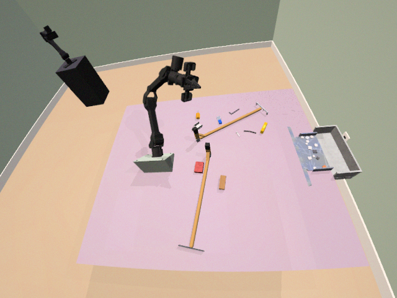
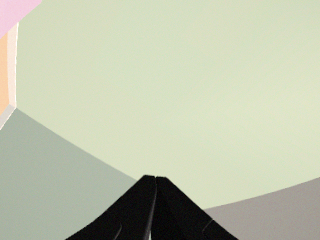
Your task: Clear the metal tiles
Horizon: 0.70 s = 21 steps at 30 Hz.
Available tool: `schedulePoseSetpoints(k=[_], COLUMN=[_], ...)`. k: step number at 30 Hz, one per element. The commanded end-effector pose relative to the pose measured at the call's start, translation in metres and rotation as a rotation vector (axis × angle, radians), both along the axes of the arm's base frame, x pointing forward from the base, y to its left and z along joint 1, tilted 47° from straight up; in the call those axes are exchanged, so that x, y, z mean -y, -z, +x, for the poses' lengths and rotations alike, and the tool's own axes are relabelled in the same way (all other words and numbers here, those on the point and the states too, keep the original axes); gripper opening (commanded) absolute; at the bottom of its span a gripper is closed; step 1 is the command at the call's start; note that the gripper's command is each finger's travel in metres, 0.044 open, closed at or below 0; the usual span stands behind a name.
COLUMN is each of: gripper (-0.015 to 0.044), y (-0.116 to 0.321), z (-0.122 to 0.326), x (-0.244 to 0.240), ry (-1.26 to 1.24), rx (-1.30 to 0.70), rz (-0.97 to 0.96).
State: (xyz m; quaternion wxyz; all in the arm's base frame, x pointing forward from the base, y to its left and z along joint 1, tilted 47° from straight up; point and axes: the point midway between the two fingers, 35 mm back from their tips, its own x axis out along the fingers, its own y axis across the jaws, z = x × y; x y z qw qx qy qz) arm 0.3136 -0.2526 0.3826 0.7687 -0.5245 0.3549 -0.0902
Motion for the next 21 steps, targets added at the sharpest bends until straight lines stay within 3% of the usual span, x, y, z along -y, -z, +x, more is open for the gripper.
schedulePoseSetpoints(k=[1, 21], gripper=[0.0000, 0.0000], y=[0.021, 0.085], z=[0.005, 0.009], x=[-0.005, -0.035], ry=[-0.026, -0.109], rx=[-0.035, -0.157], rz=[0.071, 0.342])
